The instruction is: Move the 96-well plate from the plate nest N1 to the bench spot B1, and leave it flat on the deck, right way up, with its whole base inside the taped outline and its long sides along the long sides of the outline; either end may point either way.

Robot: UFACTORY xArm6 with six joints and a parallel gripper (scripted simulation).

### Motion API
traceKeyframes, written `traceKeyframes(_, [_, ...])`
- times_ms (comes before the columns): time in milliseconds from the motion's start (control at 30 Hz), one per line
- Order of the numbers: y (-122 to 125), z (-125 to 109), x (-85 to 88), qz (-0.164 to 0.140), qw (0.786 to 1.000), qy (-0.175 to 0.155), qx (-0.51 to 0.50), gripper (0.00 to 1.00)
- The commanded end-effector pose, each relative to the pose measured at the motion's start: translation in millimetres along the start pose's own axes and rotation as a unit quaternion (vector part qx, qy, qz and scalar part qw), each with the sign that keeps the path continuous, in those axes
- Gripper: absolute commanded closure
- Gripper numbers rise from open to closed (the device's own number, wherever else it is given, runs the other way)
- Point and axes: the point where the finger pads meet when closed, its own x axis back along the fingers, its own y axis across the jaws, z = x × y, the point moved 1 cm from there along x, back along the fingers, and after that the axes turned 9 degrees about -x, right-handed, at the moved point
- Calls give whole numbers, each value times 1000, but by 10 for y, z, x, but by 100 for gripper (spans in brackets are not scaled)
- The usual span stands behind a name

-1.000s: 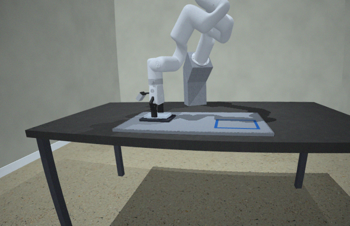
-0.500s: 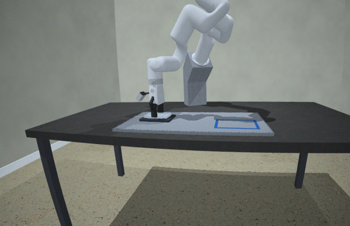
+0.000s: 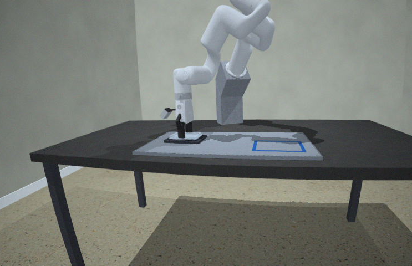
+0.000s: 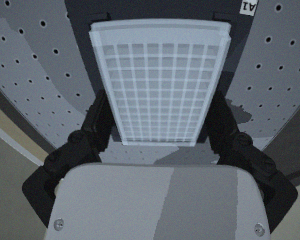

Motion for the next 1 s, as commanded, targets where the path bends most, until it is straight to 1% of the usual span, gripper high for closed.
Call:
traceKeyframes(0, [-8, 4, 7, 1, 1000, 1, 0, 100])
traceKeyframes(433, [-8, 4, 7, 1, 1000, 1, 0, 100])
traceKeyframes(967, [-8, 4, 100, 1, 1000, 1, 0, 100])
